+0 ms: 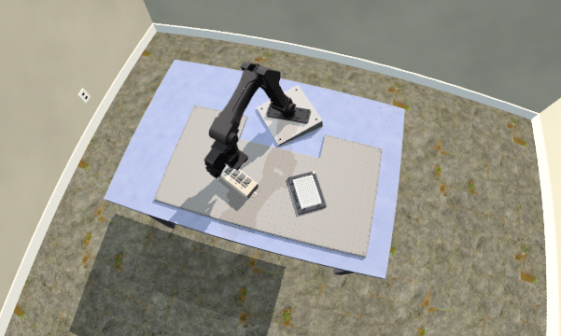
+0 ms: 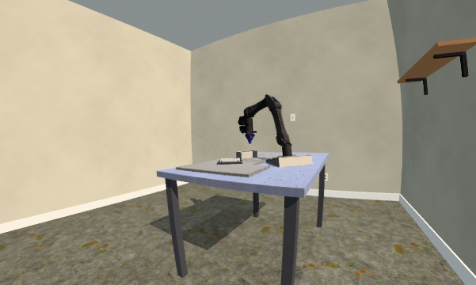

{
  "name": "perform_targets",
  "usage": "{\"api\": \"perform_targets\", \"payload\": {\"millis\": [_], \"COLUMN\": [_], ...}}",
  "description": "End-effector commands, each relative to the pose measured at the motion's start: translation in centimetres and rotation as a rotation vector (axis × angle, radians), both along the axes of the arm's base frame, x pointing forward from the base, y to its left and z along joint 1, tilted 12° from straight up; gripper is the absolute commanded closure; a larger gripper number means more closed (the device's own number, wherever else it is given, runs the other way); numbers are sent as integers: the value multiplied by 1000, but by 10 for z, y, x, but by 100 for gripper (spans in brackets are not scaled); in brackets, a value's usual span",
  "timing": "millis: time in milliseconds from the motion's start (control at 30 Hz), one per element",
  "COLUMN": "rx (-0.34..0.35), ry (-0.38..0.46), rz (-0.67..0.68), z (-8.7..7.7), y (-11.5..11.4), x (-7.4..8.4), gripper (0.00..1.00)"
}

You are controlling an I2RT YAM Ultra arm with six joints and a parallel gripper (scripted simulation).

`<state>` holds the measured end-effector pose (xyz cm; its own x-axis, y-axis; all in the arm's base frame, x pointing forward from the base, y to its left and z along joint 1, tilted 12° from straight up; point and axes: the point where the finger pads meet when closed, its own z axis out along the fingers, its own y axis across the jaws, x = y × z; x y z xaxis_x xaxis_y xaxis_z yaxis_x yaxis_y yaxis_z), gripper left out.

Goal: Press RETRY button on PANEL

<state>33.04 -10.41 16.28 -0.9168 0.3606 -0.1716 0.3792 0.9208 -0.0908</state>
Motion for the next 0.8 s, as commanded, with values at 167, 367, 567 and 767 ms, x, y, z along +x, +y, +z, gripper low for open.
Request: {"api": "perform_targets", "payload": {"millis": [167,367,567,767], "rx": [6,6,6,6], "ry": [-3,-3,-3,-3], "rz": [-1,2,3,-1], "z": [-16,-24,-32,-37], "y": [-5,-5,-6,-8], "x": [5,7,7,8], "gripper": [100,100,100,100]}}
